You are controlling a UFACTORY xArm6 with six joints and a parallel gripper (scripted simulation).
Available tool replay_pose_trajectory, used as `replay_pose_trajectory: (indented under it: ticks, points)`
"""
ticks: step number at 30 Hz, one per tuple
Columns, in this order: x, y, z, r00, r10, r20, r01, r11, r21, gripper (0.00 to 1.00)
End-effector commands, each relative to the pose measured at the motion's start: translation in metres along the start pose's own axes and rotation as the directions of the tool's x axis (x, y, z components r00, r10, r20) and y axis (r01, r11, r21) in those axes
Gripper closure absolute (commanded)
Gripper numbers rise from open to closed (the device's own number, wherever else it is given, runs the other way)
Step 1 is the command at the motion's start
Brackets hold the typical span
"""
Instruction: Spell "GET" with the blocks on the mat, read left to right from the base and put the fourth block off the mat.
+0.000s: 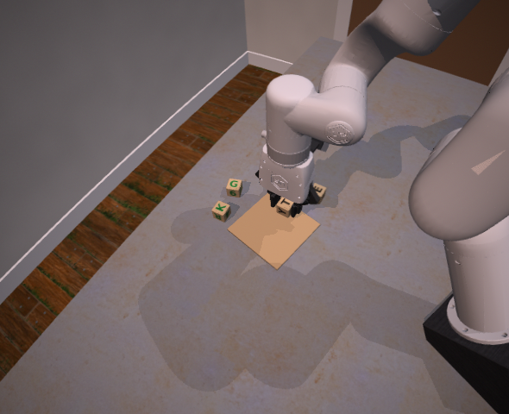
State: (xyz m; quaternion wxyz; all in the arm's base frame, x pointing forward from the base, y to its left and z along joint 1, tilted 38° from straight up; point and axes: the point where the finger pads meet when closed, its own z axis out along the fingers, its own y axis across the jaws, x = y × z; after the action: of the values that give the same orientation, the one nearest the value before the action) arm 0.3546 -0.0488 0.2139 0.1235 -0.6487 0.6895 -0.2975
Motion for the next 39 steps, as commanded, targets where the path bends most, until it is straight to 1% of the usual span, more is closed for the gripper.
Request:
replay_pose_trajectory:
  ticks: [1, 11, 15, 24, 25, 39]
  points:
    - [0.0, -0.001, -0.006, 1.0, 0.0, 0.0, 0.0, 1.0, 0.003, 0.53]
    - [0.0, -0.001, -0.057, 1.0, 0.0, 0.0, 0.0, 1.0, 0.003, 0.53]
    - [0.0, -0.001, -0.073, 1.0, 0.0, 0.0, 0.0, 1.0, 0.003, 0.53]
    - [0.0, -0.001, -0.081, 1.0, 0.0, 0.0, 0.0, 1.0, 0.003, 0.53]
    - [0.0, -0.001, -0.081, 1.0, 0.0, 0.0, 0.0, 1.0, 0.003, 0.0]
    - [0.0, -0.001, -0.081, 1.0, 0.0, 0.0, 0.0, 1.0, 0.003, 0.0]
